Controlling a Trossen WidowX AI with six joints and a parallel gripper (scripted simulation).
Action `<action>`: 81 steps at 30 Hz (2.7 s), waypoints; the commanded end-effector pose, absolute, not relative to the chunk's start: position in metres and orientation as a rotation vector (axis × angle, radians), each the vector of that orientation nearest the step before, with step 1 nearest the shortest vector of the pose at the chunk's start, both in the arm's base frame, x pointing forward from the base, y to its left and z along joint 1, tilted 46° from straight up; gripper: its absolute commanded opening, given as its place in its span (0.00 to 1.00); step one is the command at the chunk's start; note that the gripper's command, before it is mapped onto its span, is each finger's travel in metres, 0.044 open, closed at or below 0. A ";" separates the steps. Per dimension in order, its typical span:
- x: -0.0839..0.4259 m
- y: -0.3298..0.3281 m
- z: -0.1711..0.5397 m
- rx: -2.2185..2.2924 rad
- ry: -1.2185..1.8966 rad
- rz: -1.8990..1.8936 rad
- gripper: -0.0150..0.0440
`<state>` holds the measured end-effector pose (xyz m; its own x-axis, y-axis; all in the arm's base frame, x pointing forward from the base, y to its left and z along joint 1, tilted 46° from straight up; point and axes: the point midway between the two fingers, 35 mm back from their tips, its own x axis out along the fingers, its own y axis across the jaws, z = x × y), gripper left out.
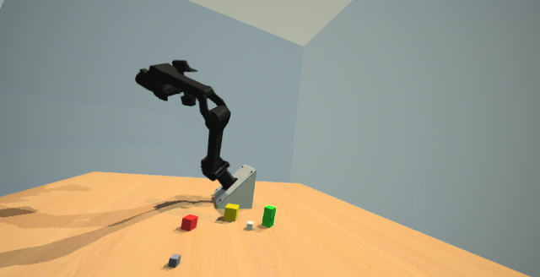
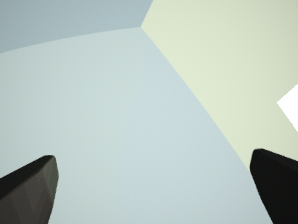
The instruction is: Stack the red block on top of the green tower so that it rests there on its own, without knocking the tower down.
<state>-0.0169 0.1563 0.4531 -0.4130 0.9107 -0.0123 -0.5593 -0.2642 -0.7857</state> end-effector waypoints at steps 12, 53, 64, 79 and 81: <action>-0.094 0.116 0.443 -0.512 -0.968 2.169 1.00; -0.132 -0.159 0.358 -0.422 -1.368 3.230 1.00; -0.082 -0.207 0.329 -0.418 -1.699 3.354 1.00; 0.017 -0.240 0.279 -0.360 -2.097 3.483 1.00; 0.031 -0.240 0.272 -0.343 -2.153 3.492 1.00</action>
<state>0.0108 -0.2398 0.2839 -0.5898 -0.6123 -0.5266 0.7557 -0.1886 -0.6272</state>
